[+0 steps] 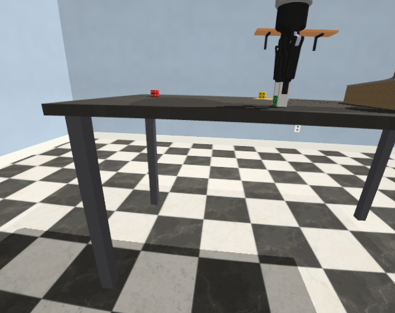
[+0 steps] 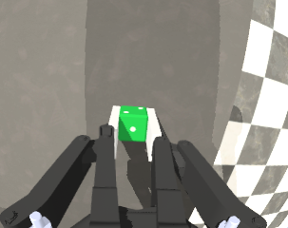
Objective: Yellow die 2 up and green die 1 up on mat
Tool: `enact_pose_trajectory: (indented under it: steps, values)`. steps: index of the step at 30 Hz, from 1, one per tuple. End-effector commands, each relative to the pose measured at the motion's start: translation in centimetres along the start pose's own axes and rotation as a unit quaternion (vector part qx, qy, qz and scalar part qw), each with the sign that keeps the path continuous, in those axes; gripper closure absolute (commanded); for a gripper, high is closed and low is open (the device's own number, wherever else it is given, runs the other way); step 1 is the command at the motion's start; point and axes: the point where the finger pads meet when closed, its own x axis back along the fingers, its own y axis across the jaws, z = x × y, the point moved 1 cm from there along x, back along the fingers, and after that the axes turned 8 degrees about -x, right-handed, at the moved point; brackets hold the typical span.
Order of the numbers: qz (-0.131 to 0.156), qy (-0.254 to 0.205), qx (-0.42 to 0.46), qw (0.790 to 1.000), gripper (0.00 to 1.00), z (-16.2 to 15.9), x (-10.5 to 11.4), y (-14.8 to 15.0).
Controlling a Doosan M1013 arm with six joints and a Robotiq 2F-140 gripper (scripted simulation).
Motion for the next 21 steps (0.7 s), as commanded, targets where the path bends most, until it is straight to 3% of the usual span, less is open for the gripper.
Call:
enact_pose_trajectory:
  steps: [1, 15, 21]
  values:
    - [0.0, 0.0, 0.0, 1.0, 0.76, 0.0, 0.0, 0.0]
    - [0.0, 0.0, 0.0, 1.0, 0.76, 0.0, 0.0, 0.0]
    - [0.0, 0.0, 0.0, 1.0, 0.76, 0.0, 2.0, 0.0]
